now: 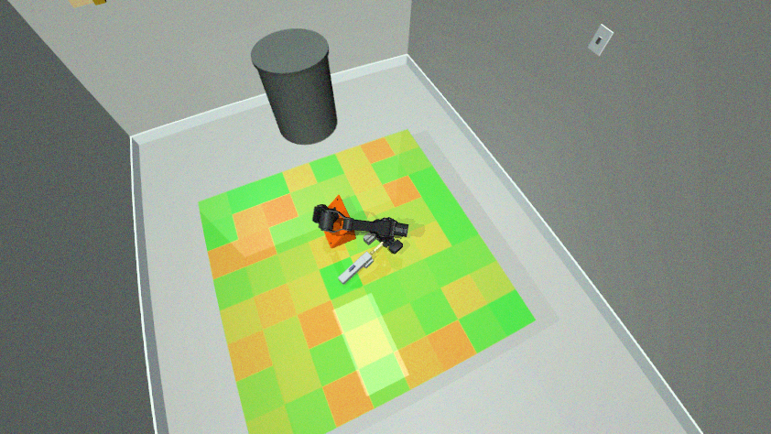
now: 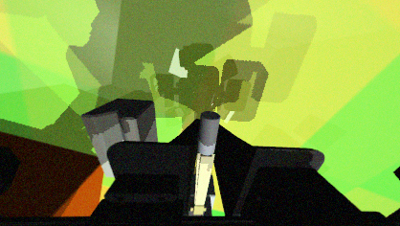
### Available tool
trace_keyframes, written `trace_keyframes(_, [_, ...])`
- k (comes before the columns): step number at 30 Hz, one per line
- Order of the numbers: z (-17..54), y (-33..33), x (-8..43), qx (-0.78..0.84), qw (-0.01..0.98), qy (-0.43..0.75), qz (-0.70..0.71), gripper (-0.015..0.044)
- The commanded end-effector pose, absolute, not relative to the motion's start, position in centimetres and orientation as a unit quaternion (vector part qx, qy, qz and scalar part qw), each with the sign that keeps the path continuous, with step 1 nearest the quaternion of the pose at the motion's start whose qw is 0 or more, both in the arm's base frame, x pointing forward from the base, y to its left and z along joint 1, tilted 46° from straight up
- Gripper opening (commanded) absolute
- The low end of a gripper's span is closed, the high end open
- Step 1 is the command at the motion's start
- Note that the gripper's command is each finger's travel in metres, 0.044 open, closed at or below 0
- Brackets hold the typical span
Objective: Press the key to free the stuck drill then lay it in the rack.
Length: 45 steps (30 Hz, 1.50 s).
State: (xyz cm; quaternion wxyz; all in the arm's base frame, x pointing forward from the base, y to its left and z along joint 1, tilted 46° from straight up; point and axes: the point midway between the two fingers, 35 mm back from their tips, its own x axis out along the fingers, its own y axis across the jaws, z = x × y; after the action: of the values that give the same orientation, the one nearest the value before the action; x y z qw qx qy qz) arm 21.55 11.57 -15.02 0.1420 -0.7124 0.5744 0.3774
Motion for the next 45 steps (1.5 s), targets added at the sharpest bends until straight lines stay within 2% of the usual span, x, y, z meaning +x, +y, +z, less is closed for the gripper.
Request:
trace_keyframes(1, [-15.4,12.2,21.5,-0.711,0.147,0.574,0.378,0.0])
trace_keyframes(45, [-14.6,13.7,20.8,-0.711,0.147,0.574,0.379,0.0])
